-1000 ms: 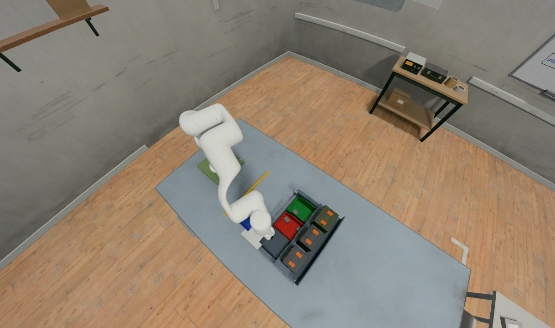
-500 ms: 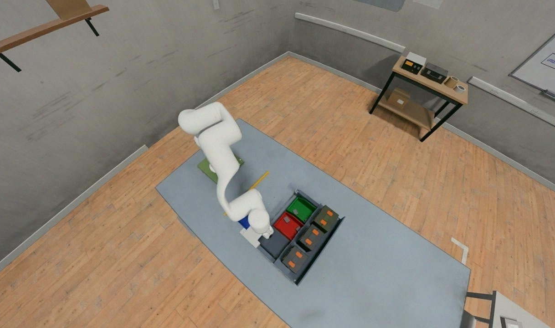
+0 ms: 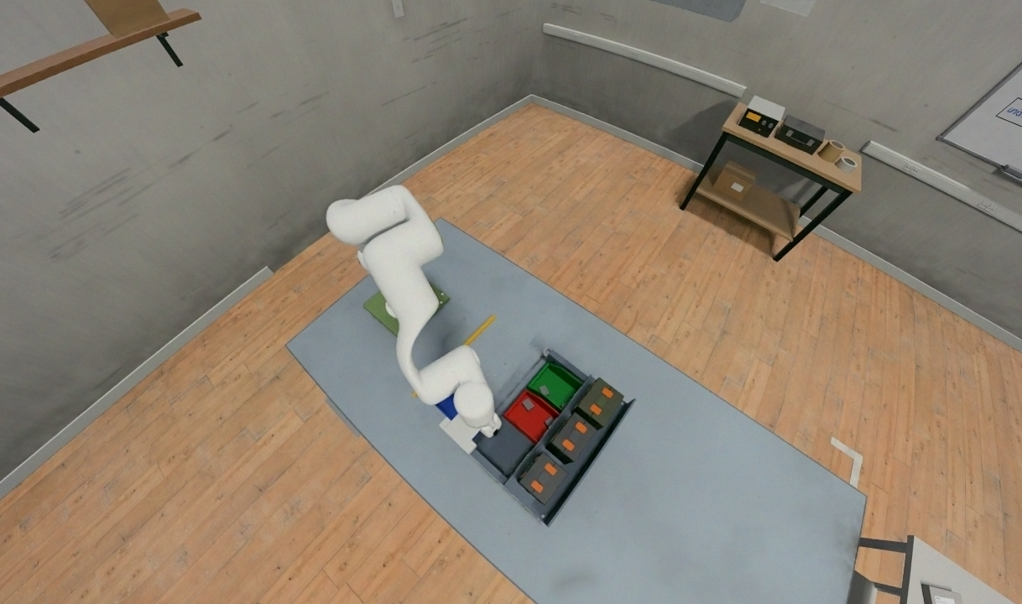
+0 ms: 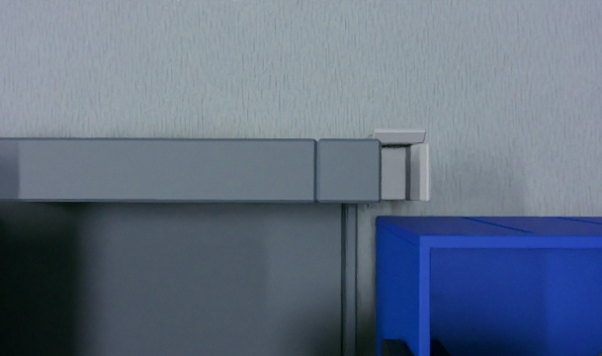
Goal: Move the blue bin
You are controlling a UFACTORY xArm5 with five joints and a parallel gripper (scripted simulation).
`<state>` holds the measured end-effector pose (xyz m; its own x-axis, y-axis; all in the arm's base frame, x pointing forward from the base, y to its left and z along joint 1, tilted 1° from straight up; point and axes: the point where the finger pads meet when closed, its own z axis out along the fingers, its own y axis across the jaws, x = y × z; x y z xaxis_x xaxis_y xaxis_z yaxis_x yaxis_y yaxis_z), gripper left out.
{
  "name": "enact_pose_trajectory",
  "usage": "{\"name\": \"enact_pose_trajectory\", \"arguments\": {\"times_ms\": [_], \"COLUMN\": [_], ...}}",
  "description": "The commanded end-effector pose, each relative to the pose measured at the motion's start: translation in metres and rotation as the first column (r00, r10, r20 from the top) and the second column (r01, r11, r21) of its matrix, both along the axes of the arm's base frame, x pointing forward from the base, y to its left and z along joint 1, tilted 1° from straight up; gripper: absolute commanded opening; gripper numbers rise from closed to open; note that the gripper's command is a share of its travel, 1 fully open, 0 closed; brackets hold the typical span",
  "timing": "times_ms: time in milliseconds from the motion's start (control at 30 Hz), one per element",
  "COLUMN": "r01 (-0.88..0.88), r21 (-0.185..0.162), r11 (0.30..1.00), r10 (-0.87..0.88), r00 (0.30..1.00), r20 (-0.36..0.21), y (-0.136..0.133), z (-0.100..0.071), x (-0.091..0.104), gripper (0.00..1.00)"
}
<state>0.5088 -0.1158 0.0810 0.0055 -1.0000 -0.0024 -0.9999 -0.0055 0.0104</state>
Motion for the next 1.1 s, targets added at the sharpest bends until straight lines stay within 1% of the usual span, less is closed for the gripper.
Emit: {"name": "enact_pose_trajectory", "arguments": {"times_ms": [0,1067], "r01": [0.0,0.0], "r21": [0.009,0.009], "r11": [1.0,1.0], "r10": [0.0,0.0], "r00": [1.0,1.0], "r20": [0.007,0.007], "y": [0.0,0.0], "z": [0.002,0.002], "x": [-0.001,-0.018], "gripper": [0.0,0.0]}}
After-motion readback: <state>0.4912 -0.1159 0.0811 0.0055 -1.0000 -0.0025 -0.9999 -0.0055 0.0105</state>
